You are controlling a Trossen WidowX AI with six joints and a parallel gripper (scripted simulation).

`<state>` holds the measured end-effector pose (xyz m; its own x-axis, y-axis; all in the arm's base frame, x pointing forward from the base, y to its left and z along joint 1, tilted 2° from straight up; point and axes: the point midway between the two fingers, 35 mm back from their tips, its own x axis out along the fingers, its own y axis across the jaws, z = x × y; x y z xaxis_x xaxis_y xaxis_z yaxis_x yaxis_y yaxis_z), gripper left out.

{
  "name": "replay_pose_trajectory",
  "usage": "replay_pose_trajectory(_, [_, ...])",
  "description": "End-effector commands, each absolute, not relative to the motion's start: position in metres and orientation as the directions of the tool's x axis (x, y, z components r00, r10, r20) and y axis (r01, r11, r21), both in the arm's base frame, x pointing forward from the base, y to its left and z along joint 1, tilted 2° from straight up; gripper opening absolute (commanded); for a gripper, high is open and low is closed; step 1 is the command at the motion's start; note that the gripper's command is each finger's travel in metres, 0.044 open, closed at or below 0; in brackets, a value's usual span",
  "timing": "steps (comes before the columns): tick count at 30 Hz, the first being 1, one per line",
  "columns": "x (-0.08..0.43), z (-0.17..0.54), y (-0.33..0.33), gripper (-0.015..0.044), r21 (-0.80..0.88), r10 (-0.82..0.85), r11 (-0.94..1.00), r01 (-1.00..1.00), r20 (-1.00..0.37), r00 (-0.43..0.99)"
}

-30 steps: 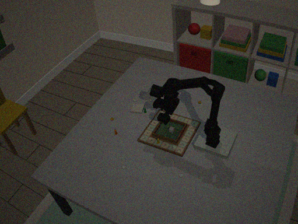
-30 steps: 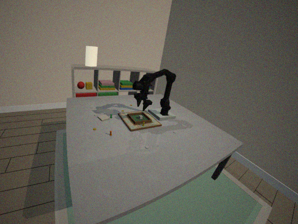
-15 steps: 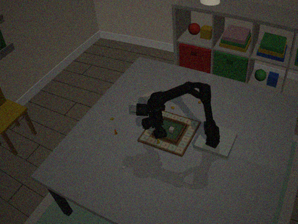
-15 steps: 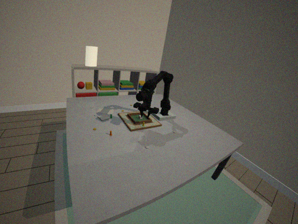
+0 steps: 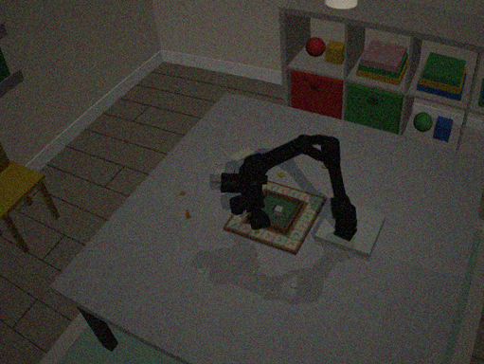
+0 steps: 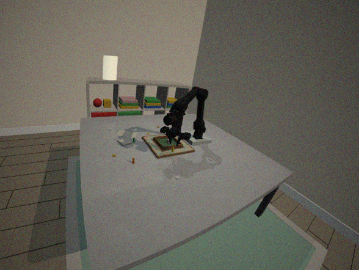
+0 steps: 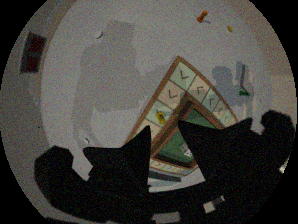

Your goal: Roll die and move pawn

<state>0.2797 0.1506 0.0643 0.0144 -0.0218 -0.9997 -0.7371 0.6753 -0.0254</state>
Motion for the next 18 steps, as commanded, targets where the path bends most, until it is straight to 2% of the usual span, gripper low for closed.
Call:
replay_pose_trajectory(1, [0.279, 0.055, 0.150, 0.0200, -0.022, -0.025, 0.670, -0.742, -1.000, 0.007])
replay_pose_trajectory(18, [0.279, 0.028, 0.149, 0.0200, -0.022, -0.025, 0.670, -0.742, -1.000, 0.006])
